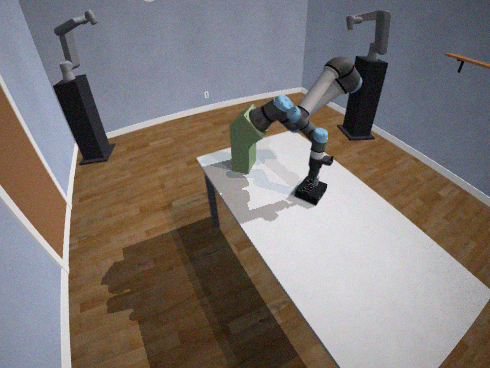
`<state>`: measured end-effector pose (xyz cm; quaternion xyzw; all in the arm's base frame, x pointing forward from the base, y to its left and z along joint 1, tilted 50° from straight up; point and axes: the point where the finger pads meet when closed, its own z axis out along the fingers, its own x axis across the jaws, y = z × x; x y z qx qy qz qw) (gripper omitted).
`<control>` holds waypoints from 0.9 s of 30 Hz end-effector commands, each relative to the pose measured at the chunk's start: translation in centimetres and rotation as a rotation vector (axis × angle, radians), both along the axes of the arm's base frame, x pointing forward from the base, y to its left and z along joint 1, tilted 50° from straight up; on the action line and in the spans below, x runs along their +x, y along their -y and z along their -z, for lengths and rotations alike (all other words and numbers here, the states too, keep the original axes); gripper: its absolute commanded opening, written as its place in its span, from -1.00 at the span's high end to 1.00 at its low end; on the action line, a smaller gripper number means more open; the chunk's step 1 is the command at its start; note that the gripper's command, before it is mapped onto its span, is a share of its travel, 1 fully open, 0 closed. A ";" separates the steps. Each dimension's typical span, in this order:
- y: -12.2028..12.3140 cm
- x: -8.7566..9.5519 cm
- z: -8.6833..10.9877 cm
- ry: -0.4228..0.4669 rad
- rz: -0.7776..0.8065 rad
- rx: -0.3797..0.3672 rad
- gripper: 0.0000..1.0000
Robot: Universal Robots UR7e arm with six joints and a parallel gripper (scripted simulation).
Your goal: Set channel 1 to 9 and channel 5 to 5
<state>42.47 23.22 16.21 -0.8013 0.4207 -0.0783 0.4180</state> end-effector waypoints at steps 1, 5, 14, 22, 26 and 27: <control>0.1 0.0 0.2 -0.003 0.004 0.000 1.00; 0.1 0.0 0.2 -0.003 0.004 0.000 1.00; -0.1 0.1 0.4 -0.003 0.004 0.000 1.00; -0.4 0.4 0.7 -0.003 0.004 0.000 1.00; -0.6 0.5 0.9 -0.003 0.004 0.000 1.00; -0.6 0.5 0.9 -0.003 0.004 0.000 1.00</control>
